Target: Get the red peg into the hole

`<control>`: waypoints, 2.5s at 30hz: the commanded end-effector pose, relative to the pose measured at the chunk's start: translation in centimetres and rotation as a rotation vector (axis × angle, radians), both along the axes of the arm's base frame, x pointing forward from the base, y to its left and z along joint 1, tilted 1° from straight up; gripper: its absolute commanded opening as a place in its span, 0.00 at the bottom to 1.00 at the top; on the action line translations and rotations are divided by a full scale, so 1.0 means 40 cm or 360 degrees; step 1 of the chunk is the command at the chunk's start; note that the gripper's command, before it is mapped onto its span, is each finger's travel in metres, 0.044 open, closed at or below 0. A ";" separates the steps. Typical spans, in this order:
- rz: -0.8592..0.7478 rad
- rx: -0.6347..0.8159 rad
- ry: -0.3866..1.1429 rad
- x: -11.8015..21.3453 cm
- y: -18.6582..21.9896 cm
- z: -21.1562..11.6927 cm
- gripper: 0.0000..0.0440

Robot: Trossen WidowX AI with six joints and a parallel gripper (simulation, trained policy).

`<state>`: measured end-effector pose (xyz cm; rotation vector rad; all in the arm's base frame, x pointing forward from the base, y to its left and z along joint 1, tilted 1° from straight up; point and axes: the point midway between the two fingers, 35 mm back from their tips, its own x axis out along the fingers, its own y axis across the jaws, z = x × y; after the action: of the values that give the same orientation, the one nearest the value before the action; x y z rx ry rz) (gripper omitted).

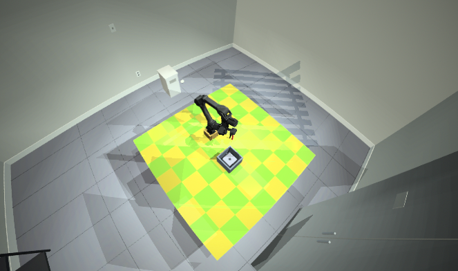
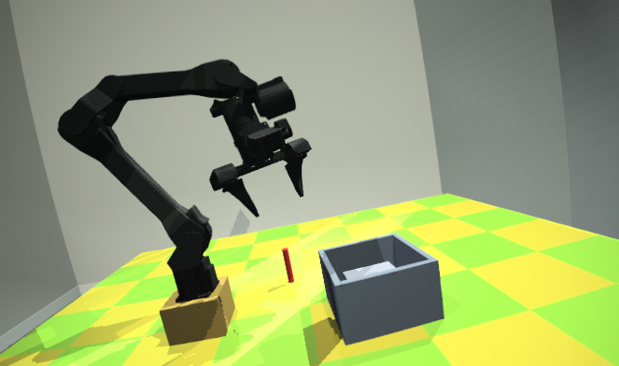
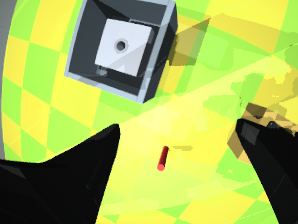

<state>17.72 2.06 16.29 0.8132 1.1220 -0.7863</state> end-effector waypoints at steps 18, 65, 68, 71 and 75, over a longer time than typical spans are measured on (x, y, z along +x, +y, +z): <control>-0.0010 0.0004 0.0359 -0.041 0.168 -0.213 1.00; 0.0203 0.0122 0.0285 0.011 0.245 -0.366 0.00; 0.0235 0.0089 0.0253 0.027 0.237 -0.342 0.00; 0.0263 0.0055 0.0224 0.045 0.228 -0.316 0.00; 0.0289 0.0014 0.0185 0.072 0.214 -0.280 0.00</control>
<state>20.00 10.95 4.31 0.6834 1.3009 -0.6919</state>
